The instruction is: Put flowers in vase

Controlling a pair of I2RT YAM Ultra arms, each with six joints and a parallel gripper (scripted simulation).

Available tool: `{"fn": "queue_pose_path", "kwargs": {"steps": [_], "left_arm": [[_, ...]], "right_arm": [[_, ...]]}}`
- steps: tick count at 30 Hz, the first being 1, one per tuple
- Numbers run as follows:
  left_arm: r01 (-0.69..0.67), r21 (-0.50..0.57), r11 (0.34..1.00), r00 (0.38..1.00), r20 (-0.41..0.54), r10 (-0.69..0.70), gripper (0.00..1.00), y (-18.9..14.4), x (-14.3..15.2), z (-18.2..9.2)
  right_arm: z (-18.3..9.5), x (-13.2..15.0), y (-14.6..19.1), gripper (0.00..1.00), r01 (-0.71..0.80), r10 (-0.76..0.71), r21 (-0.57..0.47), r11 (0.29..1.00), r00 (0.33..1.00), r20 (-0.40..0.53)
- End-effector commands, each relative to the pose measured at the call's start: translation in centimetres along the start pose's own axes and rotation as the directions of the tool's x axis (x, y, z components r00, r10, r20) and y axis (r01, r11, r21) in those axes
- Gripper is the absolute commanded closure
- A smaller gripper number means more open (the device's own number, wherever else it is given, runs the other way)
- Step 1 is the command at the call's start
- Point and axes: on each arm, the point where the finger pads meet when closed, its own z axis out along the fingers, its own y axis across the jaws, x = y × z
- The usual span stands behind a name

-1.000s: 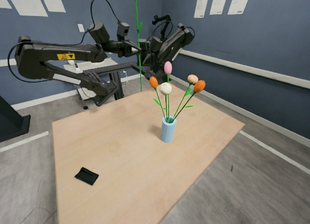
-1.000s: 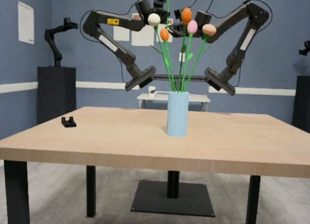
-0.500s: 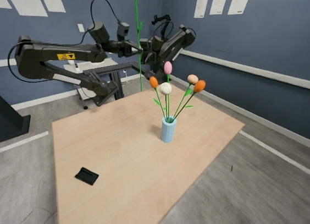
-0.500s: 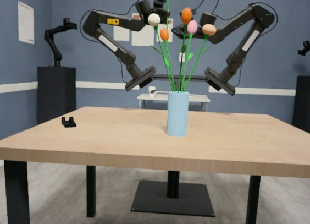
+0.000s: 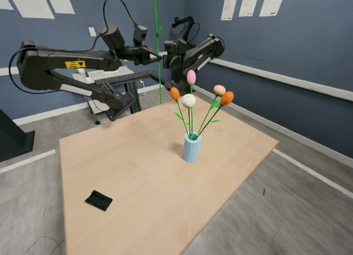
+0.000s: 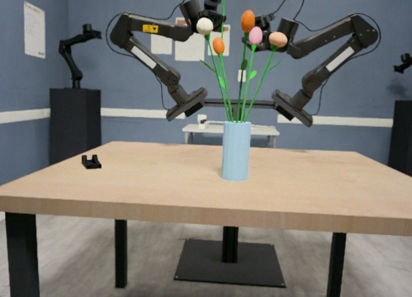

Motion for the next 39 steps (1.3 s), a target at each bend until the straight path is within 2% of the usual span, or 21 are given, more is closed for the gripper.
{"fn": "queue_pose_path", "kwargs": {"steps": [1, 8, 14, 15, 21, 29, 32, 39], "left_arm": [[0.011, -0.002, 1.0, 1.0, -0.003, -0.011, 0.7, 0.1, -0.1, -1.0], [0.024, 0.002, 1.0, 1.0, 0.01, -0.024, 0.7, 0.2, -0.4, -0.8], [-0.002, 0.005, 1.0, 1.0, -0.017, 0.002, 0.7, -0.3, 0.6, -0.1], [0.015, 0.006, 1.0, 1.0, 0.012, -0.015, 0.7, -0.2, -0.4, -0.5], [0.023, 0.002, 1.0, 1.0, 0.017, -0.023, 0.7, 0.1, -0.9, -0.3], [0.055, 0.004, 0.998, 0.998, 0.038, -0.055, 0.7, 0.4, -2.6, -0.1], [0.049, 0.009, 0.999, 0.998, 0.032, -0.05, 0.7, 0.4, -2.4, -0.1], [0.069, 0.032, 0.997, 0.996, 0.048, -0.07, 0.7, 0.4, -4.4, 0.2]], "right_arm": [[-0.7, -1.0, -0.1, 1.0, -0.023, 0.024, -0.012, 1.0, 0.999, 0.031], [-0.7, -1.0, -0.1, 1.0, -0.023, 0.024, -0.012, 1.0, 0.999, 0.031], [-0.7, -1.0, -0.1, 1.0, -0.023, 0.024, -0.012, 1.0, 0.999, 0.031], [-0.7, -1.0, -0.1, 1.0, -0.023, 0.024, -0.012, 1.0, 0.999, 0.031], [-0.8, -1.0, -0.2, 1.0, -0.033, 0.033, -0.01, 0.999, 0.999, 0.038], [-0.3, 0.6, -0.5, 1.0, -0.016, 0.016, 0.002, 1.0, 1.0, 0.019], [-0.5, -0.1, -0.4, 1.0, -0.024, 0.024, -0.006, 1.0, 0.999, 0.034], [-0.3, 2.5, -0.3, 1.0, -0.006, 0.006, -0.003, 1.0, 1.0, 0.013]]}}
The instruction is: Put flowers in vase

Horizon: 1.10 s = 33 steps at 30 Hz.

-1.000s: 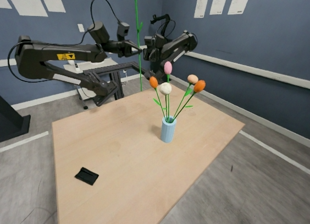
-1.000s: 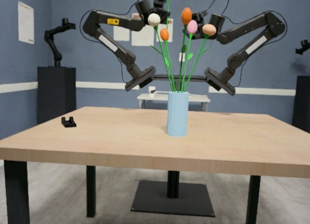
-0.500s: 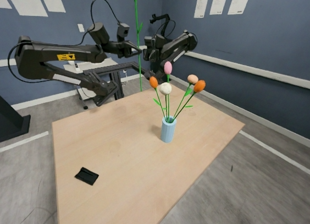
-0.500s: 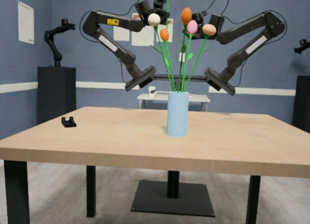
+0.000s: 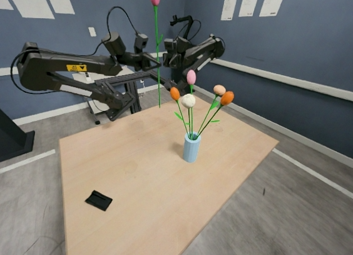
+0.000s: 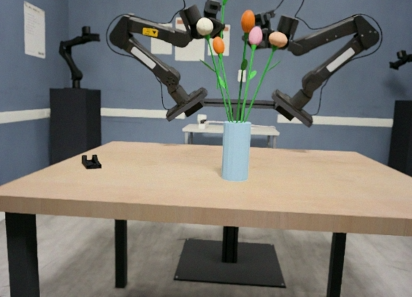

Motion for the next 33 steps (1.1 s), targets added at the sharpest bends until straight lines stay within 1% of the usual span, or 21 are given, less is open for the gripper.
{"fn": "queue_pose_path", "kwargs": {"steps": [1, 7, 9, 10, 13, 19, 24, 26, 27, 28, 30, 33], "left_arm": [[0.065, 0.025, 0.998, 0.996, 0.066, -0.066, 0.7, 0.4, -3.9, 0.1], [0.094, 0.059, 0.994, 0.991, 0.091, -0.099, 0.7, 0.7, -7.0, 0.3], [0.094, 0.059, 0.994, 0.991, 0.091, -0.099, 0.7, 0.7, -7.0, 0.3], [0.091, 0.069, 0.994, 0.992, 0.086, -0.096, 0.7, 0.5, -7.2, 0.5], [0.122, 0.087, 0.989, 0.985, 0.116, -0.132, 0.7, 1.4, -9.7, 0.1], [0.157, 0.143, 0.977, 0.974, 0.144, -0.177, 0.7, 2.4, -13.9, -0.5], [0.191, 0.197, 0.962, 0.958, 0.174, -0.226, 0.7, 4.2, -18.0, -1.7], [0.191, 0.197, 0.962, 0.958, 0.174, -0.226, 0.7, 4.2, -18.0, -1.7], [0.189, 0.211, 0.959, 0.96, 0.168, -0.226, 0.7, 4.1, -18.5, -1.7], [0.197, 0.222, 0.955, 0.955, 0.176, -0.239, 0.7, 4.6, -19.4, -2.1], [0.22, 0.244, 0.944, 0.941, 0.201, -0.272, 0.7, 6.2, -21.3, -3.4], [0.235, 0.282, 0.93, 0.93, 0.213, -0.3, 0.7, 7.6, -23.5, -4.7]], "right_arm": [[-0.1, 0.1, -0.2, 1.0, -0.019, 0.019, -0.007, 1.0, 0.999, 0.033], [0.2, 2.4, 0.5, 1.0, 0.006, -0.006, -0.018, 1.0, 1.0, 0.016], [0.2, 2.4, 0.5, 1.0, 0.006, -0.006, -0.018, 1.0, 1.0, 0.016], [0.1, 1.7, -0.2, 1.0, -0.022, 0.022, -0.006, 1.0, 0.999, 0.035], [0.2, 3.6, 0.5, 1.0, 0.006, -0.005, -0.019, 1.0, 1.0, 0.015], [0.2, 5.1, 0.3, 1.0, -0.003, 0.003, -0.015, 1.0, 1.0, 0.021], [0.3, 6.1, 0.2, 1.0, -0.004, 0.004, -0.015, 1.0, 1.0, 0.021], [0.3, 6.1, 0.2, 1.0, -0.004, 0.004, -0.015, 1.0, 1.0, 0.021], [0.4, 5.8, 0.1, 1.0, -0.013, 0.013, -0.011, 1.0, 1.0, 0.028], [0.2, 6.7, 0.3, 1.0, 0.002, -0.002, -0.019, 1.0, 1.0, 0.016], [0.3, 6.7, 0.2, 1.0, -0.005, 0.005, -0.015, 1.0, 1.0, 0.021], [0.3, 6.9, 0.2, 1.0, -0.006, 0.007, -0.015, 1.0, 1.0, 0.024]]}}
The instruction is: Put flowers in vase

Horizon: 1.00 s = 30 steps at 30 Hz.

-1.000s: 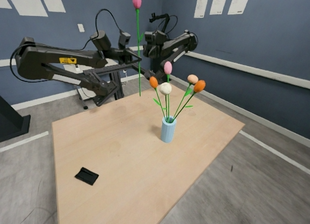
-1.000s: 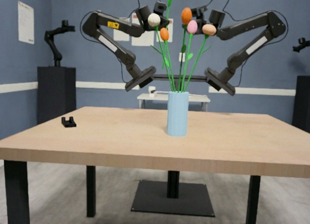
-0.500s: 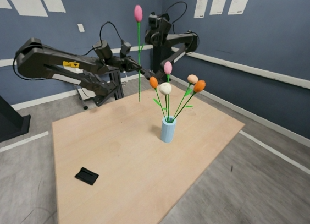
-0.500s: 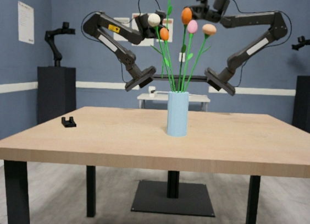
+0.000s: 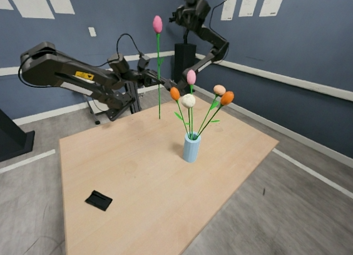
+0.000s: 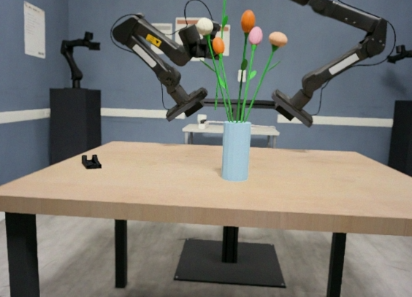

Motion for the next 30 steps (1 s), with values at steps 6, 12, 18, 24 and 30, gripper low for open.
{"fn": "queue_pose_path", "kwargs": {"steps": [6, 12, 18, 24, 30], "left_arm": [[0.1, 0.147, 0.984, 0.991, 0.076, -0.112, 0.7, 2.3, -9.3, -4.8], [0.121, 0.2, 0.972, 0.987, 0.077, -0.139, 0.7, 3.0, -11.7, -6.6], [0.17, 0.27, 0.948, 0.968, 0.136, -0.212, 0.7, 6.2, -16.0, -12.6], [0.195, 0.339, 0.92, 0.955, 0.147, -0.257, 0.7, 8.1, -18.0, -17.1], [0.206, 0.38, 0.902, 0.952, 0.135, -0.274, 0.7, 8.7, -18.7, -19.2]], "right_arm": [[0.1, -0.6, 0.0, 1.0, -0.019, 0.019, -0.006, 1.0, 0.999, 0.045], [0.1, -0.4, 0.3, 1.0, -0.012, 0.012, -0.011, 1.0, 0.999, 0.042], [0.1, -0.4, 0.0, 1.0, -0.019, 0.019, -0.005, 1.0, 0.999, 0.045], [0.1, -0.8, 0.0, 1.0, -0.027, 0.027, -0.004, 1.0, 0.998, 0.056], [0.8, -2.2, -1.0, 1.0, -0.06, 0.059, 0.007, 0.998, 0.995, 0.078]]}}
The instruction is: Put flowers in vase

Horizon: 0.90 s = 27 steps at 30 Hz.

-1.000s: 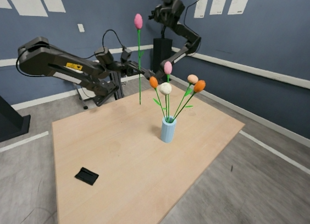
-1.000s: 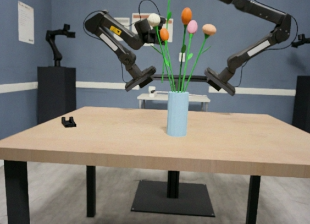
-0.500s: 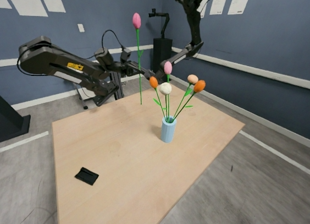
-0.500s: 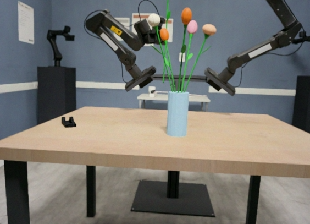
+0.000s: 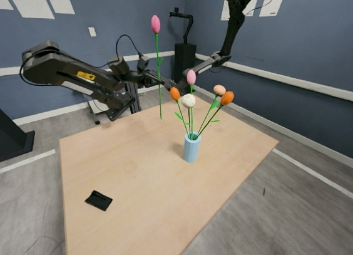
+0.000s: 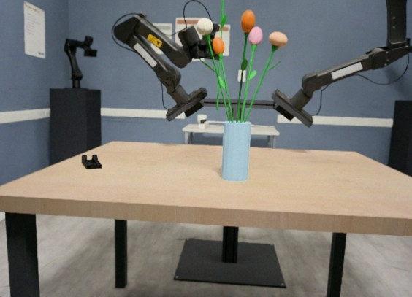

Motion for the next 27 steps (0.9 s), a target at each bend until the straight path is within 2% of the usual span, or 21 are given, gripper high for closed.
{"fn": "queue_pose_path", "kwargs": {"steps": [1, 2, 9, 12, 17, 22, 27], "left_arm": [[0.023, 0.087, 0.996, 0.998, -0.064, -0.018, 0.7, -1.2, 0.1, -1.9], [0.032, 0.094, 0.995, 0.999, -0.033, -0.029, 0.7, -0.9, -0.8, -3.8], [0.063, 0.147, 0.987, 0.998, -0.023, -0.061, 0.7, -1.0, -2.3, -7.7], [0.073, 0.161, 0.984, 0.997, -0.028, -0.069, 0.7, -1.0, -2.5, -8.7], [0.081, 0.164, 0.983, 0.996, -0.042, -0.075, 0.7, -1.0, -2.5, -9.0], [0.091, 0.182, 0.979, 0.996, 0.005, -0.093, 0.7, -0.6, -3.5, -12.4], [0.096, 0.188, 0.978, 0.995, -0.011, -0.095, 0.7, -0.7, -3.3, -12.3]], "right_arm": [[1.0, -2.0, -0.7, 1.0, -0.033, 0.034, -0.009, 0.999, 0.998, 0.045], [1.3, -1.9, -0.7, 1.0, -0.034, 0.035, -0.02, 0.999, 0.998, 0.044], [4.9, -1.6, -1.3, 1.0, -0.012, 0.017, -0.123, 0.992, 0.999, 0.035], [5.9, -1.0, -0.7, 1.0, 0.002, 0.001, -0.16, 0.987, 1.0, 0.017], [5.9, -1.2, -0.5, 1.0, 0.002, 0.002, -0.169, 0.986, 1.0, 0.021], [6.5, -1.2, -0.8, 1.0, 0.001, 0.003, -0.181, 0.983, 1.0, 0.02], [8.8, -1.2, -1.5, 1.0, 0.002, 0.003, -0.248, 0.969, 1.0, 0.018]]}}
